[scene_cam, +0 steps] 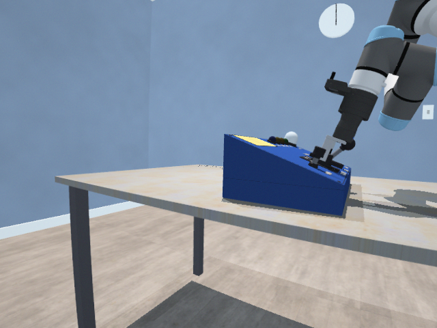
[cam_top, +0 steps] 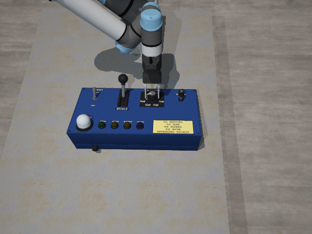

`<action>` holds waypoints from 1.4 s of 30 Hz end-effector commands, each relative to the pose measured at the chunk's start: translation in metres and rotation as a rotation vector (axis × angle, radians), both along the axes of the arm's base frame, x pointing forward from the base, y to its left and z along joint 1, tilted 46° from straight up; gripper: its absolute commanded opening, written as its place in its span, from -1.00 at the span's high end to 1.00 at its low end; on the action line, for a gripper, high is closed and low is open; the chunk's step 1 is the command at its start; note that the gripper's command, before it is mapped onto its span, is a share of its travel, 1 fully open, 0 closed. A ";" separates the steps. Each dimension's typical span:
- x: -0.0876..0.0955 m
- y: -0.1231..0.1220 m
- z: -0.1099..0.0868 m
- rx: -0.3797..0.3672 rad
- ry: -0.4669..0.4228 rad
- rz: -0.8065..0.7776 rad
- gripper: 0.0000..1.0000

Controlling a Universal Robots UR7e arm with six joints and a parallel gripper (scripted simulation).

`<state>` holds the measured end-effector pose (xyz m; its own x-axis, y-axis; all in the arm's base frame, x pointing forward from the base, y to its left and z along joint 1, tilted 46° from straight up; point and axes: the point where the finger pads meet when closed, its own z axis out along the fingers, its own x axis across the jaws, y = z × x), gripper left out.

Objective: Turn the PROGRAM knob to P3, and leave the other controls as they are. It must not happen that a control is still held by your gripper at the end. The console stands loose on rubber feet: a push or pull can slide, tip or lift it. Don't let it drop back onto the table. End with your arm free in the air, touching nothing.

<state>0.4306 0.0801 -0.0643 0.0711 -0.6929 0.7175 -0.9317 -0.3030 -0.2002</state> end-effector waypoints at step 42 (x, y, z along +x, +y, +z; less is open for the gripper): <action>0.000 0.000 0.000 -0.233 0.426 0.436 1.00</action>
